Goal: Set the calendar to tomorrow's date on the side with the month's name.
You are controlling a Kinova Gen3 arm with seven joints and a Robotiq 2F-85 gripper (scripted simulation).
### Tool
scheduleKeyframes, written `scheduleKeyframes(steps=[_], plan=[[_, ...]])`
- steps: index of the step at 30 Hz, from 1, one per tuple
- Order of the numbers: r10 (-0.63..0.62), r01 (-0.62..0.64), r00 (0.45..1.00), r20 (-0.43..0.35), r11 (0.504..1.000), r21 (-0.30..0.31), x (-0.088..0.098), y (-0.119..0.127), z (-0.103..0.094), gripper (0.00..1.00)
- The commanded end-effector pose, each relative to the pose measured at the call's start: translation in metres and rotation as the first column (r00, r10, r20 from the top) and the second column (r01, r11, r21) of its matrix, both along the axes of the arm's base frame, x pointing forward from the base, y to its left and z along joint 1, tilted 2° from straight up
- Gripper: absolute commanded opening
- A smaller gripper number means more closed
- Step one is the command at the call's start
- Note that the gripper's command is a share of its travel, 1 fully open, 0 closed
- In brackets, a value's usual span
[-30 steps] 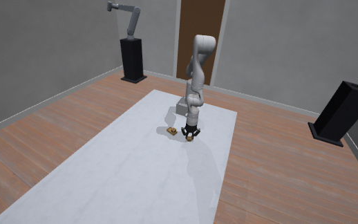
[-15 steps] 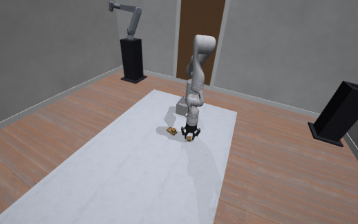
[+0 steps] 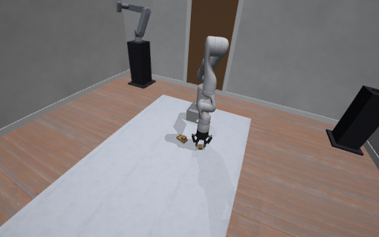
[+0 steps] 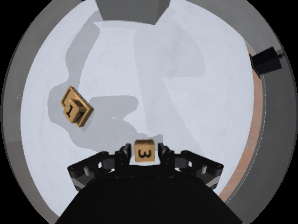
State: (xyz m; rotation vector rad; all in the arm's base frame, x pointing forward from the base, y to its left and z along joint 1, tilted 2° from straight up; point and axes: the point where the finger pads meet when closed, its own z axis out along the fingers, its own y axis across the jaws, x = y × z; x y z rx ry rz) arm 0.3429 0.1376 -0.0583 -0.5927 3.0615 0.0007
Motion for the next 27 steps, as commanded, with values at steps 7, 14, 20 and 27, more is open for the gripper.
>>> scheduleKeyframes(steps=[7,14,20,27], plan=[[0.001,-0.001,1.0,0.007,1.0,0.003,0.001,0.001,0.034,0.46],[0.001,-0.001,1.0,0.007,1.0,0.003,0.0,0.001,0.065,0.46],[0.001,-0.001,1.0,0.007,1.0,0.003,0.0,0.001,0.084,0.46],[0.001,-0.001,1.0,0.007,1.0,0.003,0.0,0.001,0.087,0.46]])
